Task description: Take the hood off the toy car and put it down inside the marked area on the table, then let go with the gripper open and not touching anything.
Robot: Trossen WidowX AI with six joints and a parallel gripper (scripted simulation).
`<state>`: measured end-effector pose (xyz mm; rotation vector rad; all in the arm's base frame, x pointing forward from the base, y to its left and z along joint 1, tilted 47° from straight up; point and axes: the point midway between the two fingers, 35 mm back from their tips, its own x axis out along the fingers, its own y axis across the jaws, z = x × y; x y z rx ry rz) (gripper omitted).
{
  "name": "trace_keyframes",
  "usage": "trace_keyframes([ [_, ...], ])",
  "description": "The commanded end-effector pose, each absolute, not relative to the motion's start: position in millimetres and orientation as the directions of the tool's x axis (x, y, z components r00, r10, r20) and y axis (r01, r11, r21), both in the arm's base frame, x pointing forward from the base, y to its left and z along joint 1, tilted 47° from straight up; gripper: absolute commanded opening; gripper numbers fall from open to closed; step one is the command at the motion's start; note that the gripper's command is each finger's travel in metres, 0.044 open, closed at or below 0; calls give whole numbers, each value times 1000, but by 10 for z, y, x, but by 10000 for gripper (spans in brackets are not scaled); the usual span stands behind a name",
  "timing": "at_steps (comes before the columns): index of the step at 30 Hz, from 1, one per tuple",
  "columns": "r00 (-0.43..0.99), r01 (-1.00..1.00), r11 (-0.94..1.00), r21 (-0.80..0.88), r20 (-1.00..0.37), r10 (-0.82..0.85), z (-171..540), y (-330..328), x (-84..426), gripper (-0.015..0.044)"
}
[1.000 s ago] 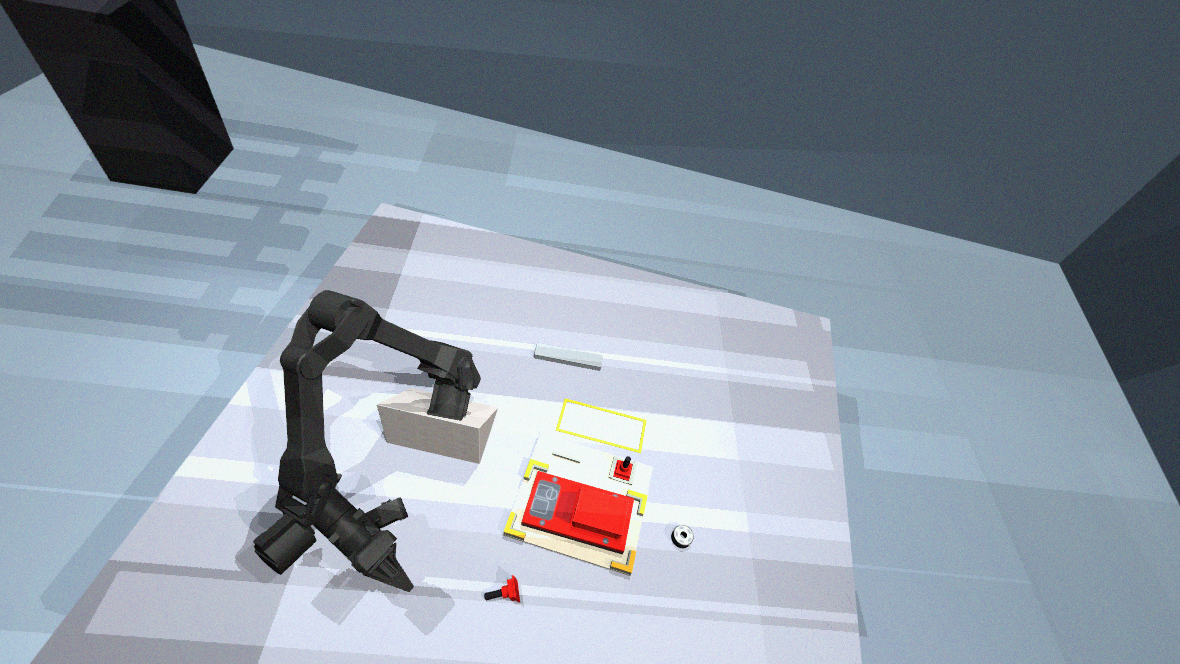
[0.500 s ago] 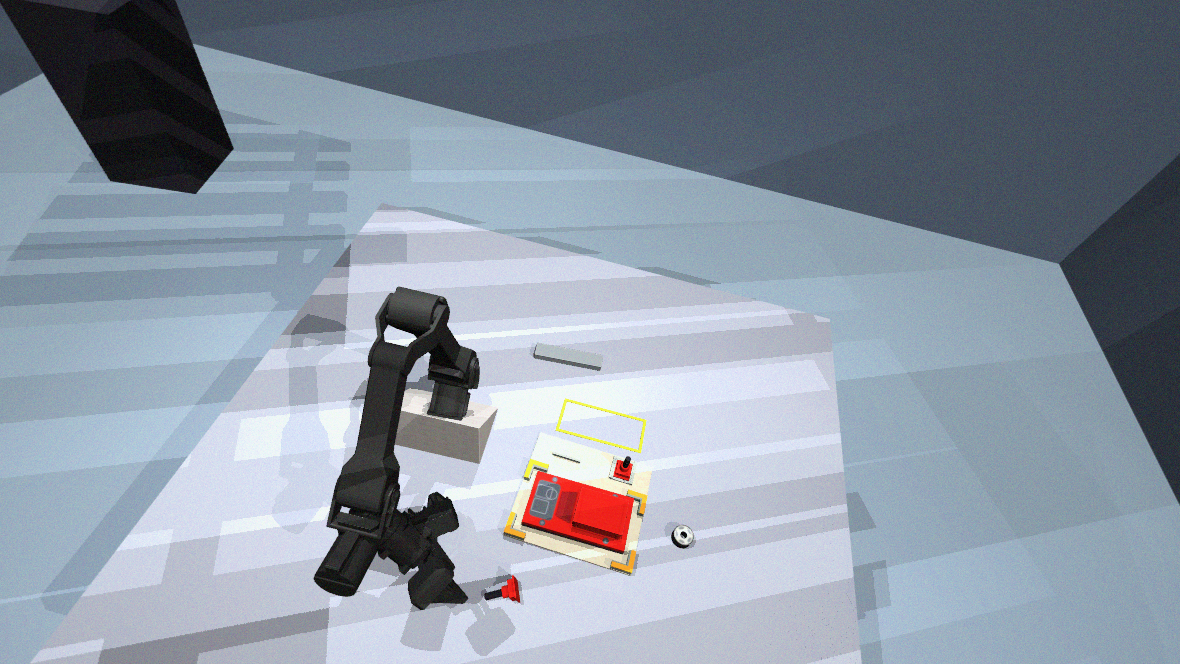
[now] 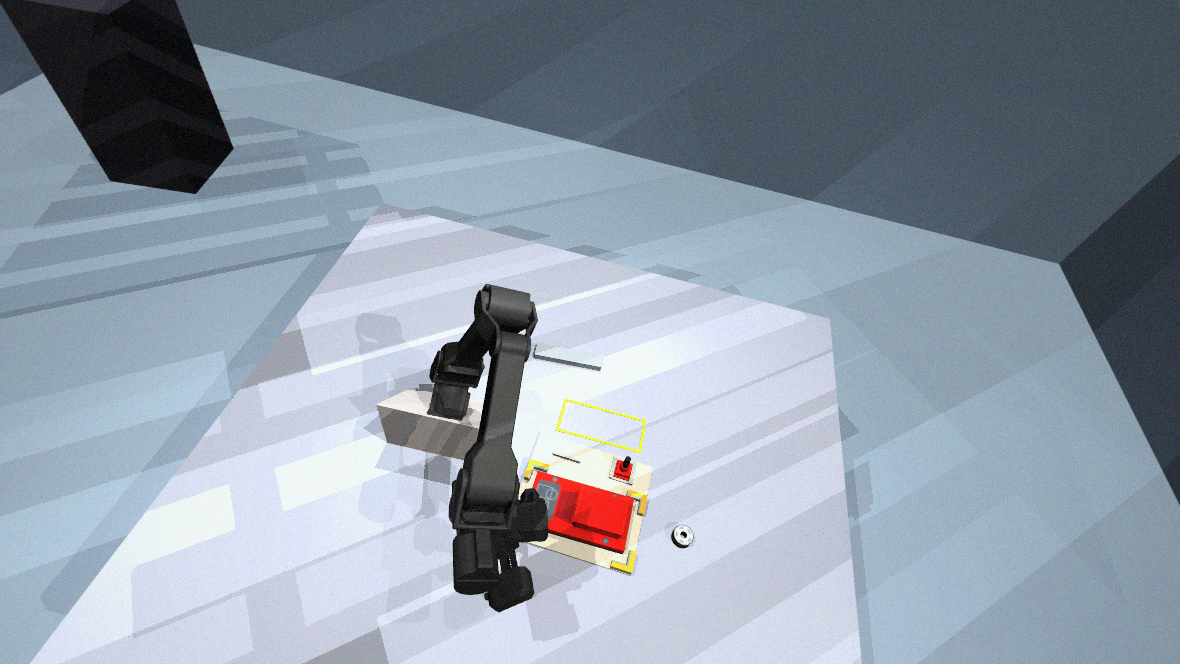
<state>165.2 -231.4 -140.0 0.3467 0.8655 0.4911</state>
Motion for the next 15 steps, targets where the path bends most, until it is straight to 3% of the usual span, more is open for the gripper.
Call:
trace_keyframes([
  [1,415,-157,770,619,-666,620,-1069,-2171,2205,440],
  [15,145,138,681,719,-695,704,-465,-1417,3106,440],
])
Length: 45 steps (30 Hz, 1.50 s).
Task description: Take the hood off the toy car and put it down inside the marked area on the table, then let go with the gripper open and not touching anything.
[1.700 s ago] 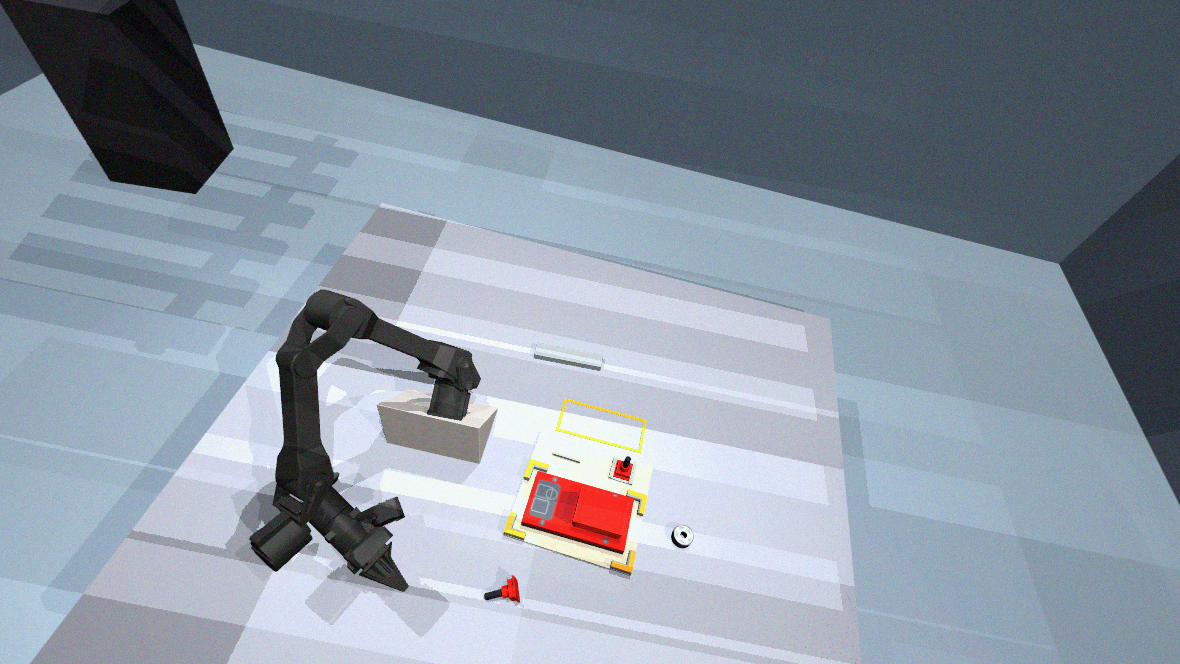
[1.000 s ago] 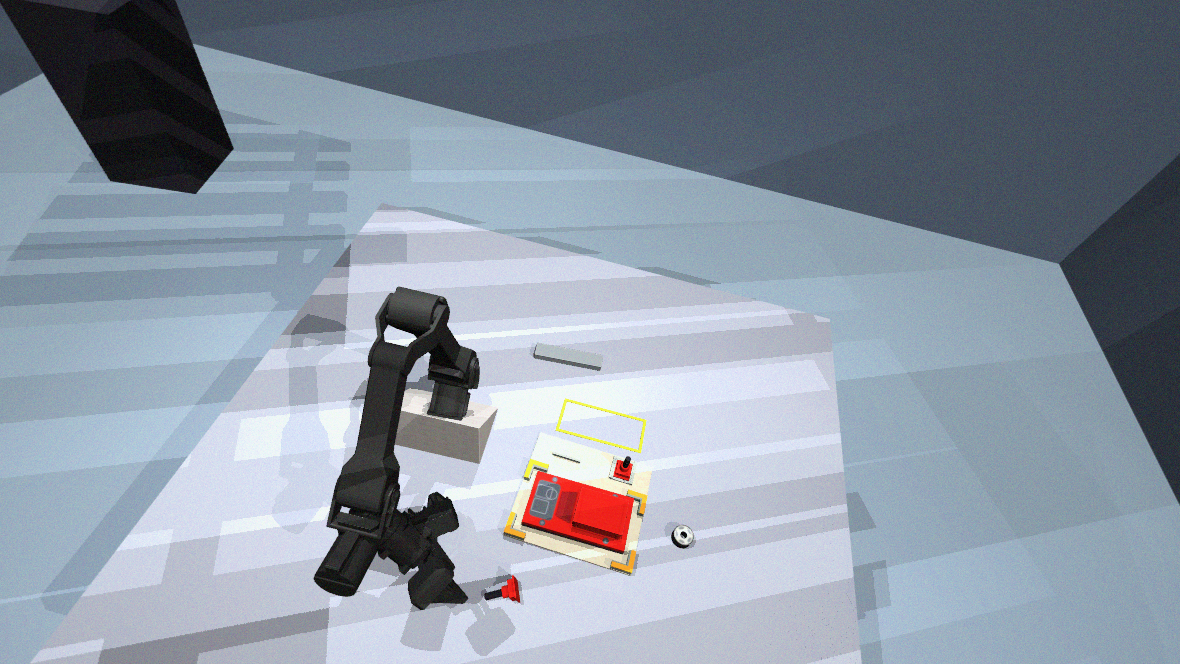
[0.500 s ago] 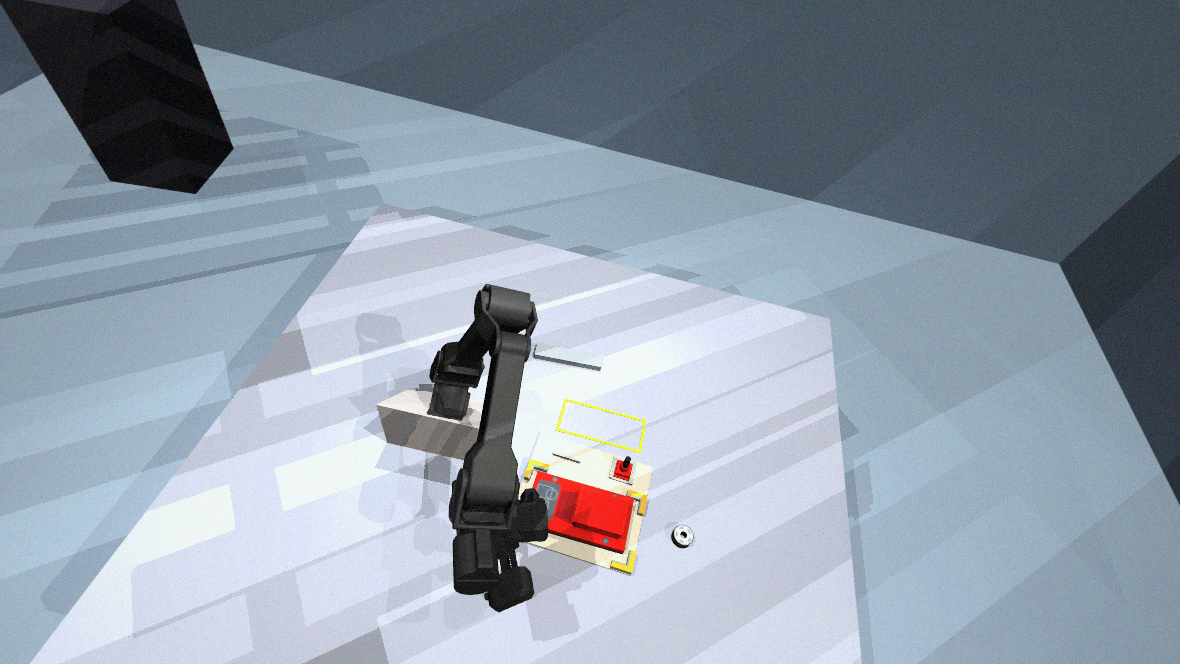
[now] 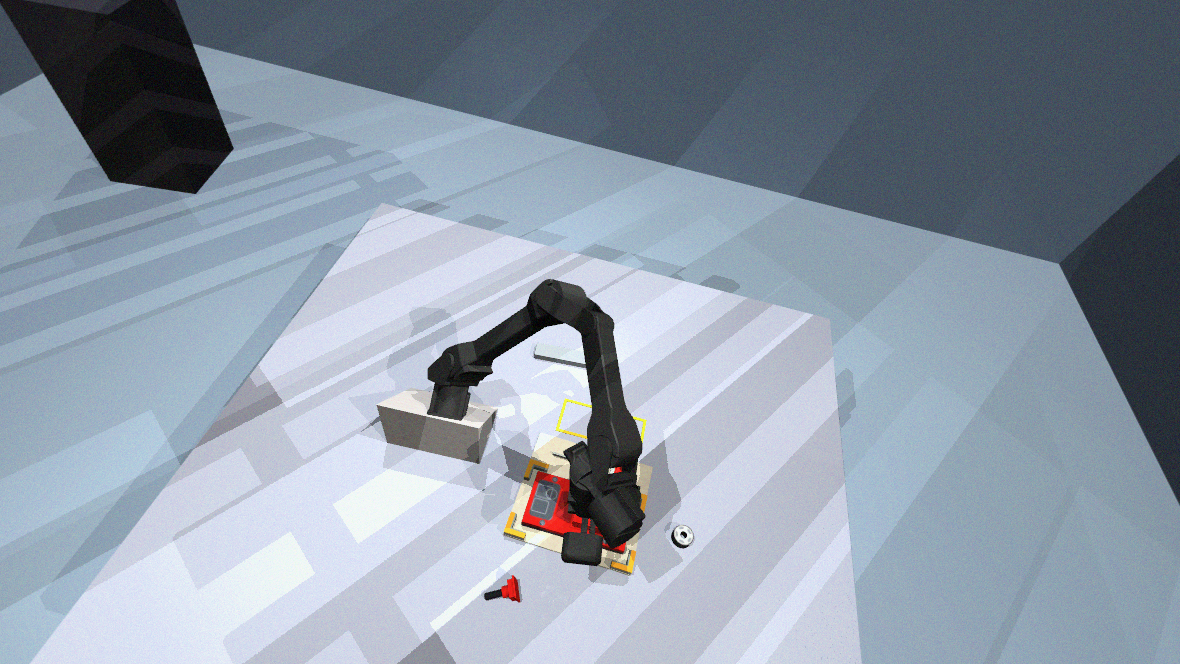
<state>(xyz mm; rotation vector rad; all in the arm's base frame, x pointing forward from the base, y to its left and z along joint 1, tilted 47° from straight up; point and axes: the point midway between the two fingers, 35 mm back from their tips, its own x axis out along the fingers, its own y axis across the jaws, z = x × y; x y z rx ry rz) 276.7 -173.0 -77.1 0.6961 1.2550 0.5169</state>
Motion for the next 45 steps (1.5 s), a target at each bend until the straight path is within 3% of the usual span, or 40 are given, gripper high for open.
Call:
trace_keyframes([
  [1,135,150,680,718,-696,705,-439,-1380,3138,440],
  [45,133,154,680,717,-697,705,-607,-1176,3211,440],
])
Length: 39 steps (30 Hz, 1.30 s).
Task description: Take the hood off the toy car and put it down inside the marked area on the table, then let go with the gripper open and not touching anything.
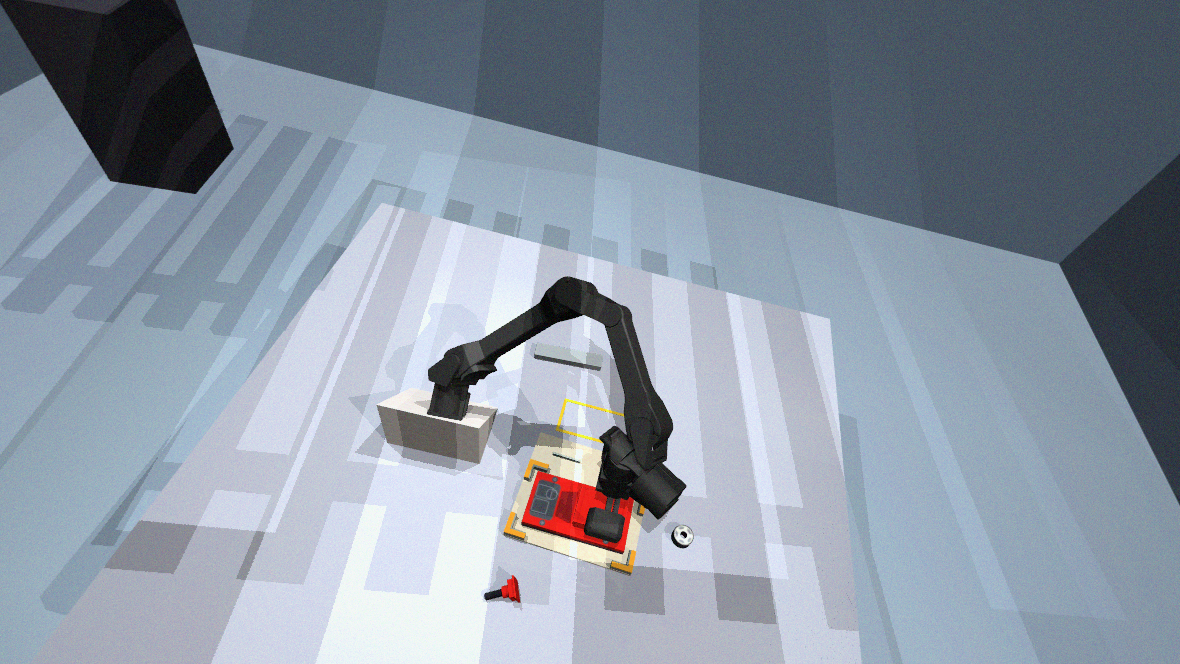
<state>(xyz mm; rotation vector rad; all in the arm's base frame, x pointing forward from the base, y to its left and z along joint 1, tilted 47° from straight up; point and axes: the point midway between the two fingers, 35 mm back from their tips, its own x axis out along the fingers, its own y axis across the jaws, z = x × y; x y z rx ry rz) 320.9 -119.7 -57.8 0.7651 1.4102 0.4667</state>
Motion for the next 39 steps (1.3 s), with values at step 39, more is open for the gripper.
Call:
trace_keyframes([
  [39,133,153,678,719,-695,707,-797,-976,3245,440],
])
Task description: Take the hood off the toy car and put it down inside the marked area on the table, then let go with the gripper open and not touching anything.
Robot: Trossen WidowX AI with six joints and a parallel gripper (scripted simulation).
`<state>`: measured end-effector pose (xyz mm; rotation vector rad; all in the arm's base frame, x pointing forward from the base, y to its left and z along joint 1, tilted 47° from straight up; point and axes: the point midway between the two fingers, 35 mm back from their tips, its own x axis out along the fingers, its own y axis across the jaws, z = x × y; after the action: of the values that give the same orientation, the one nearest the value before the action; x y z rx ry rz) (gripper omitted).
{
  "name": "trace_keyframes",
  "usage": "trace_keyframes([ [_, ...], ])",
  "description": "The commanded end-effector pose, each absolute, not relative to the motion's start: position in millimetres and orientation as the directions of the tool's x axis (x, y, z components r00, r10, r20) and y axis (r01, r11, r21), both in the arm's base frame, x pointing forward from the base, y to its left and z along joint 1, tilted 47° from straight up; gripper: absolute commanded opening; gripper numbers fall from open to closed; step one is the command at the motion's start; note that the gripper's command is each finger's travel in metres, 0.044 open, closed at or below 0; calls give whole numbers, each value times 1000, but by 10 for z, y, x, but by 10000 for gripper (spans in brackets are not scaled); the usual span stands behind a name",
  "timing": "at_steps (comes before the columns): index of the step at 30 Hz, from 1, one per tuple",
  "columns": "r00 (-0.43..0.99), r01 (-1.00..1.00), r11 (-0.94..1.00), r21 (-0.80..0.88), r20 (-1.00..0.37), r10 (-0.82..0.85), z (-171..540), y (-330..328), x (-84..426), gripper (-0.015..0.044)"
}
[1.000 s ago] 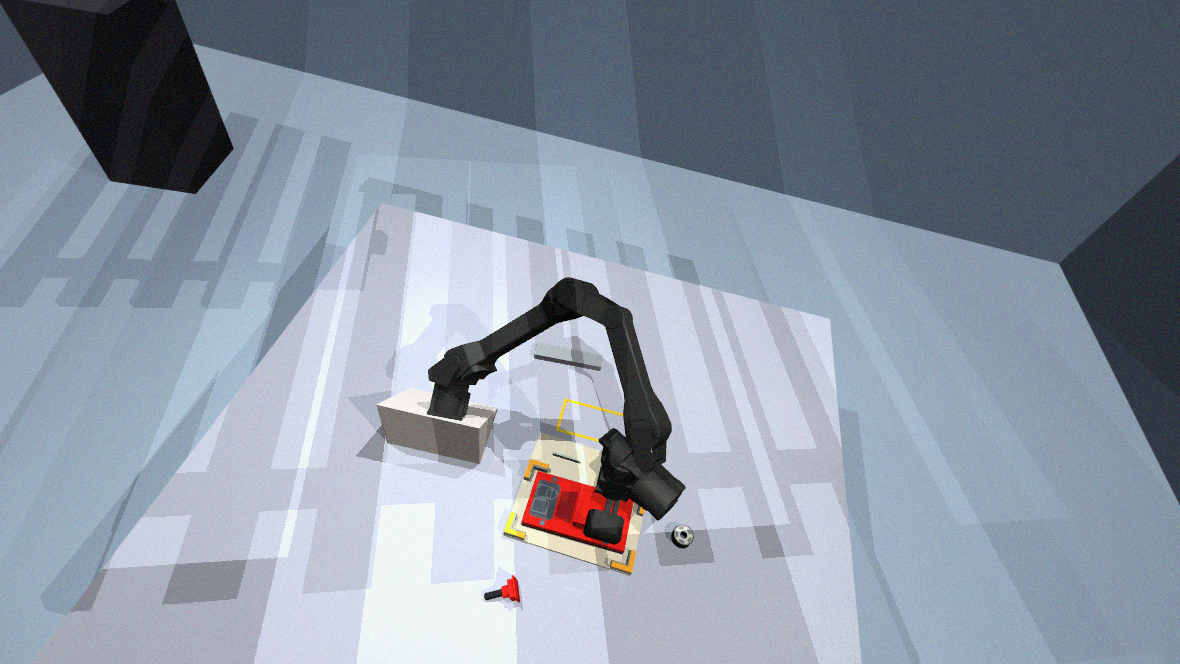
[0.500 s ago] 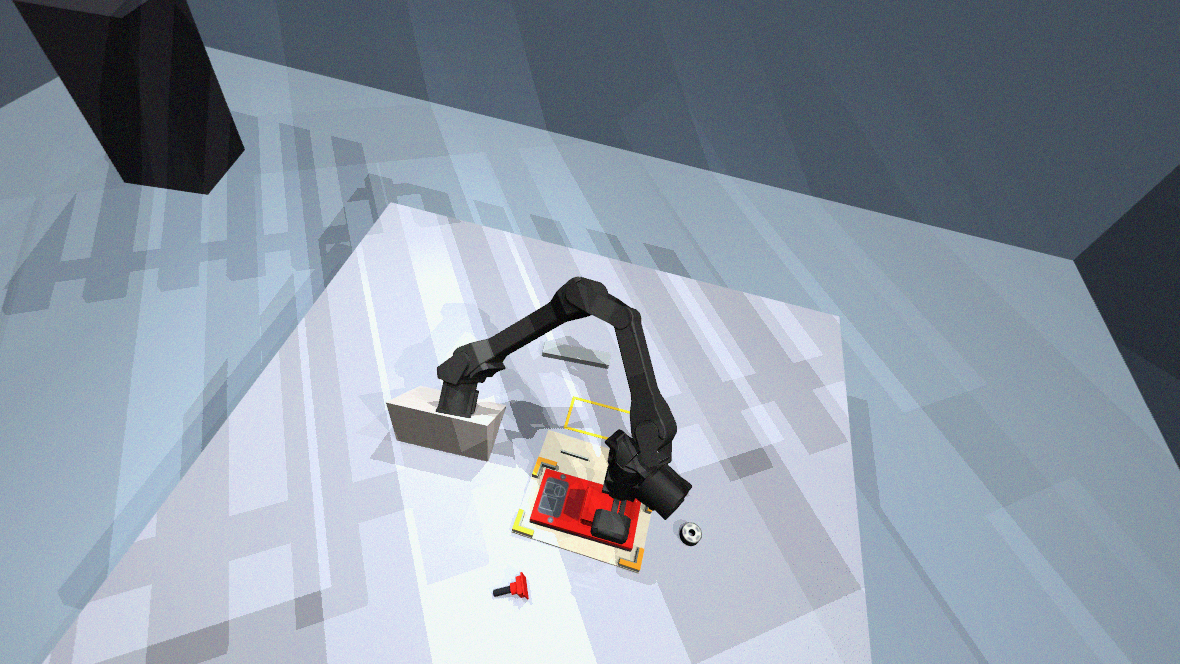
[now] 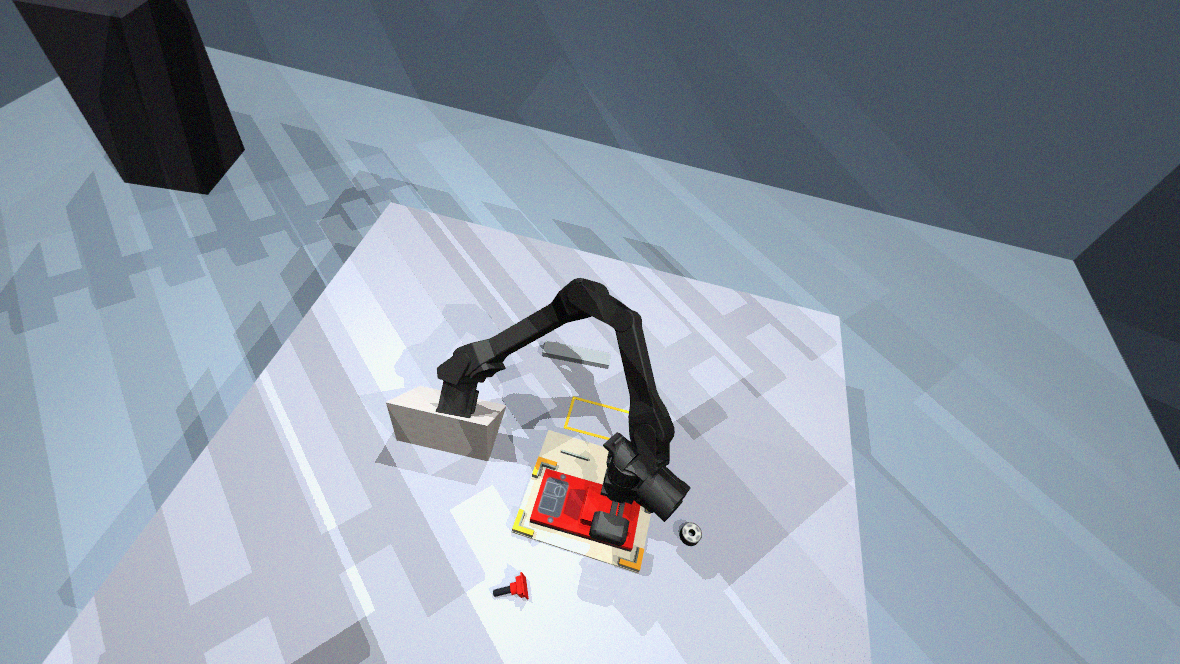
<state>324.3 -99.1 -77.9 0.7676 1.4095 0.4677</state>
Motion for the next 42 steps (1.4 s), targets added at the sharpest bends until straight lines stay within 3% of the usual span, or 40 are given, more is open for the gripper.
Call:
trace_keyframes([
  [1,133,153,678,719,-695,707,-800,-972,3246,440],
  [35,133,153,678,719,-694,707,-916,-852,3267,440],
  [39,132,147,681,717,-697,705,-895,-867,3267,335],
  [42,132,147,681,717,-697,705,-895,-867,3267,315],
])
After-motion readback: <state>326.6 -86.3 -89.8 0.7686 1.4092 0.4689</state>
